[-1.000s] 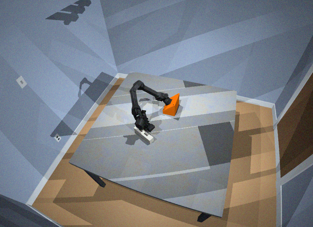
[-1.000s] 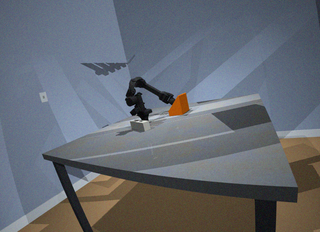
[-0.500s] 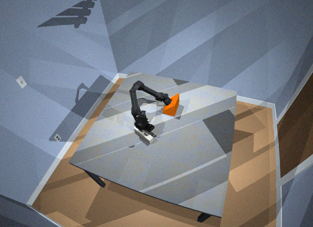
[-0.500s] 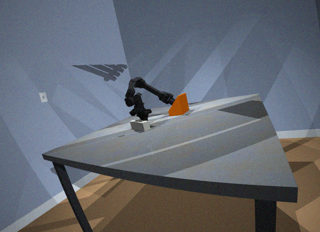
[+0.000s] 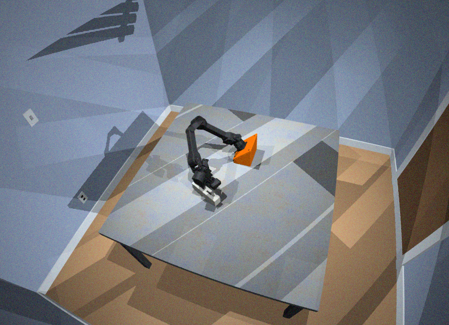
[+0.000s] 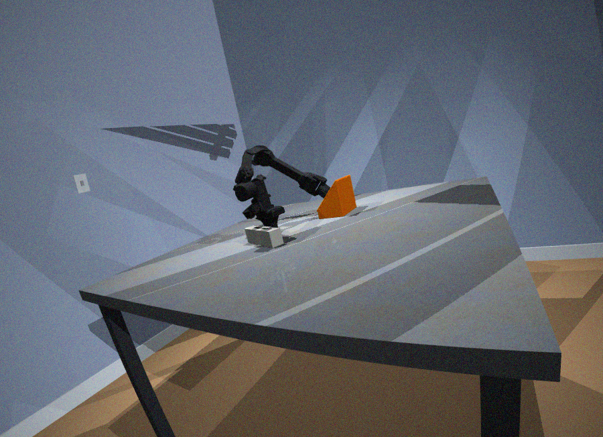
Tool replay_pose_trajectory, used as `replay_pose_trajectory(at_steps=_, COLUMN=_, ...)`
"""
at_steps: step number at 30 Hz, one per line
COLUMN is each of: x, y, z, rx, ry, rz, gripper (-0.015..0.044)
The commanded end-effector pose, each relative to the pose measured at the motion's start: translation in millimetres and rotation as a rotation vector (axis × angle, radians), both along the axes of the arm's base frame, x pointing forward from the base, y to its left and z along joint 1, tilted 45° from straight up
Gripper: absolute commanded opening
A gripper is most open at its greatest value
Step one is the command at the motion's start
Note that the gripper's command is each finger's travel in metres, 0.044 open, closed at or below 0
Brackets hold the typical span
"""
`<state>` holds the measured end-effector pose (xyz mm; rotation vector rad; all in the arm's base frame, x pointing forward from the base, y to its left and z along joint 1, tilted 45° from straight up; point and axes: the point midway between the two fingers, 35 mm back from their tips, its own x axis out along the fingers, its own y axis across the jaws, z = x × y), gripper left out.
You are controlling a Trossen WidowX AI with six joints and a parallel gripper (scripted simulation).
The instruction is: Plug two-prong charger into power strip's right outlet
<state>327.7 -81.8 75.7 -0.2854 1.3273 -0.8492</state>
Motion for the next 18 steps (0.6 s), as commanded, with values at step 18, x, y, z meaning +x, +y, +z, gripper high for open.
replay_pose_trajectory(at_steps=18, x=7.0, y=-1.6, z=3.6, rx=-0.004, ry=0.001, rz=0.005, gripper=0.0000)
